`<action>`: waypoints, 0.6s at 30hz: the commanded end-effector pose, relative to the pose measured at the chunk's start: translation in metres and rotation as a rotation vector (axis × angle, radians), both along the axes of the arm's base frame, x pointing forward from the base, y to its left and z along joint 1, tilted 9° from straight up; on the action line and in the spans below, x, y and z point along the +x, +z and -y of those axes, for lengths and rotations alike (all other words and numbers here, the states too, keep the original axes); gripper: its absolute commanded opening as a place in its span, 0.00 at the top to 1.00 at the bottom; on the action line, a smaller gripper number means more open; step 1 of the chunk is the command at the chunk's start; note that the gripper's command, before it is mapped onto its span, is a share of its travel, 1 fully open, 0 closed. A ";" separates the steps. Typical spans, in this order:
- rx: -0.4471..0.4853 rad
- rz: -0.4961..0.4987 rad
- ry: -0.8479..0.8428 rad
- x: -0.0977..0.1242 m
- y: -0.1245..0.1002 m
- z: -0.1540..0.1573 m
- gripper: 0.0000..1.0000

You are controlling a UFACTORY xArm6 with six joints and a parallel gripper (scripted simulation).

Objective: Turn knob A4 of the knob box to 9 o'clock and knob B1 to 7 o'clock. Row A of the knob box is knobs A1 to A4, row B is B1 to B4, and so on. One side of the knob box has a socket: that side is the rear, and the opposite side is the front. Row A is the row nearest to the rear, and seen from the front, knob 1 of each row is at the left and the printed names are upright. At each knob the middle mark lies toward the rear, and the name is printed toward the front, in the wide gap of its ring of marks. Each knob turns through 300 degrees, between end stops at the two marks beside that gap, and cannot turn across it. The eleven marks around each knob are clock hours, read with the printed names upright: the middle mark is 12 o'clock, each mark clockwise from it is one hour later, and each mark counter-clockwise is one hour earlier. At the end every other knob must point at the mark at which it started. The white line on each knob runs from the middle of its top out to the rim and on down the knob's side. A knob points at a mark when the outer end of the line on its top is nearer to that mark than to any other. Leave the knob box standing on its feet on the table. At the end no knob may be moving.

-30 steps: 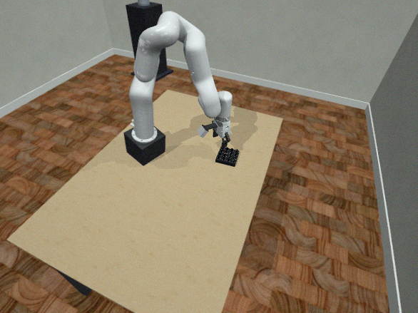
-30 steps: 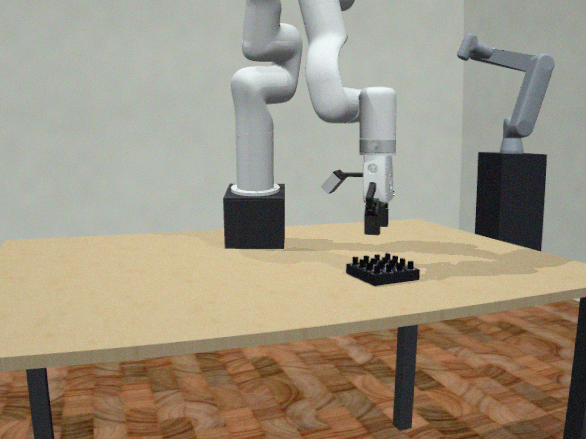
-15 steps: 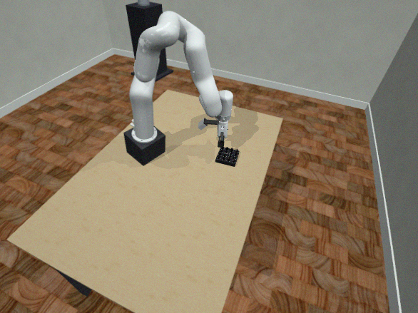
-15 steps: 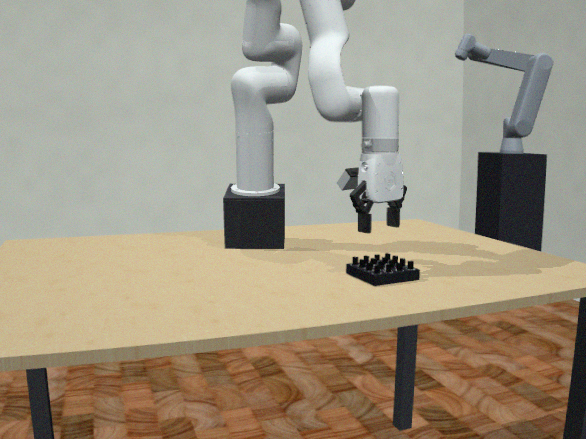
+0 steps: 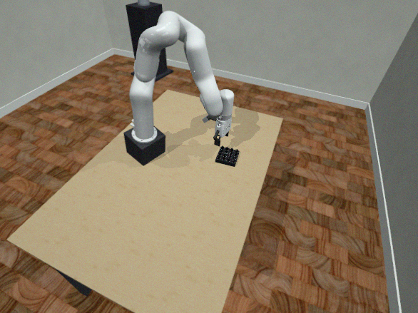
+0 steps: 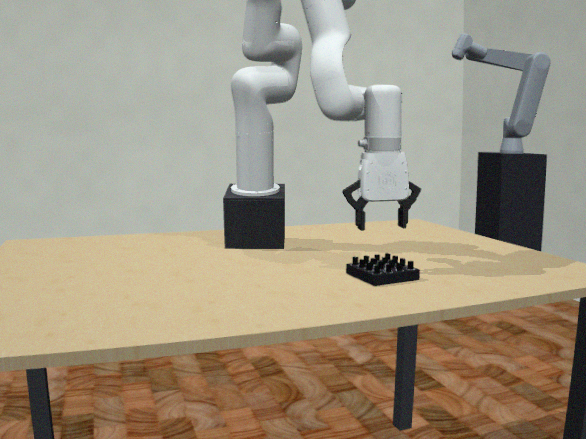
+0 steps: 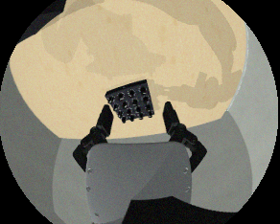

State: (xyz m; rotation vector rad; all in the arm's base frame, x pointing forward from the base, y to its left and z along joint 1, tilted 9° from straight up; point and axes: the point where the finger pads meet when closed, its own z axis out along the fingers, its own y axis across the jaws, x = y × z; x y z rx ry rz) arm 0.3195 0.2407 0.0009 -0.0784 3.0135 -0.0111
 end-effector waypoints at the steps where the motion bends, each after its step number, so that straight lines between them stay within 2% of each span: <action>1: 0.006 0.026 -0.154 0.001 0.002 -0.002 0.00; 7: 0.038 0.027 -0.375 0.002 0.003 -0.005 0.00; 9: 0.038 0.027 -0.375 0.002 0.003 -0.005 0.00; 11: 0.056 0.028 -0.499 0.002 0.003 -0.006 0.00; 18: 0.089 0.029 -0.737 0.002 0.005 -0.008 0.00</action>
